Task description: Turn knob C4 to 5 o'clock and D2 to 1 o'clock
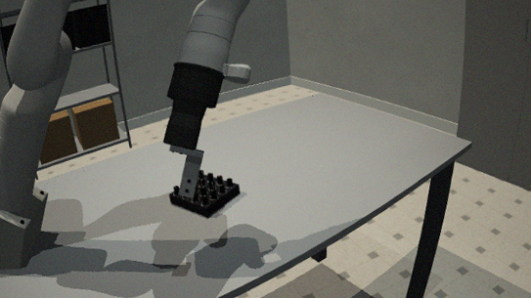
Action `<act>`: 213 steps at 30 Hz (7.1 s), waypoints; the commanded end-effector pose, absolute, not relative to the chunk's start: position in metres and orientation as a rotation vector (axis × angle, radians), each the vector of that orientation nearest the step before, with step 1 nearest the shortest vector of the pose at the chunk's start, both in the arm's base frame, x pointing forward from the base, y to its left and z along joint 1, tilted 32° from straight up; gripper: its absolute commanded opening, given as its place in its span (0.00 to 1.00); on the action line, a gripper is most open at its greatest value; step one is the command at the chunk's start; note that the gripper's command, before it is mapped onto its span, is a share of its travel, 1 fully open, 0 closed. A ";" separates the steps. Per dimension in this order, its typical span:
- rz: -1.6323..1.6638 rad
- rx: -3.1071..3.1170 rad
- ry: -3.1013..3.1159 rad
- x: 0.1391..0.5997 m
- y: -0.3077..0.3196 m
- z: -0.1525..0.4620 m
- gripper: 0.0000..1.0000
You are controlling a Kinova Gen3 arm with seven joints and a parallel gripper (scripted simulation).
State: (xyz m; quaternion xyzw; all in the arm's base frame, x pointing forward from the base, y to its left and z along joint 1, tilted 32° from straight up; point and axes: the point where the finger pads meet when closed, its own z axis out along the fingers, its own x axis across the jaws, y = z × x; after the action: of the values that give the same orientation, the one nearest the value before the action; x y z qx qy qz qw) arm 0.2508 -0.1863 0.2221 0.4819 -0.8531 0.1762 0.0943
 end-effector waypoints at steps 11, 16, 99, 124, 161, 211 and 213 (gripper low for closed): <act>0.585 1.402 -2.578 0.262 -0.180 0.224 1.00; 0.585 1.402 -2.578 0.262 -0.180 0.224 1.00; 0.824 1.228 -2.866 0.313 -0.136 0.223 1.00; 0.859 1.176 -2.957 0.325 -0.118 0.219 1.00; 0.872 1.102 -3.085 0.338 -0.091 0.211 1.00; 0.838 1.021 -3.212 0.347 -0.061 0.197 1.00; 0.838 1.021 -3.212 0.347 -0.061 0.197 1.00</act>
State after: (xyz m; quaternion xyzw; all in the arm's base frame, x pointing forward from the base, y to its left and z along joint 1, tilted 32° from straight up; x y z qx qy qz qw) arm 0.3470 -0.0620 0.1970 0.2891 -0.9123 0.2383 -0.1653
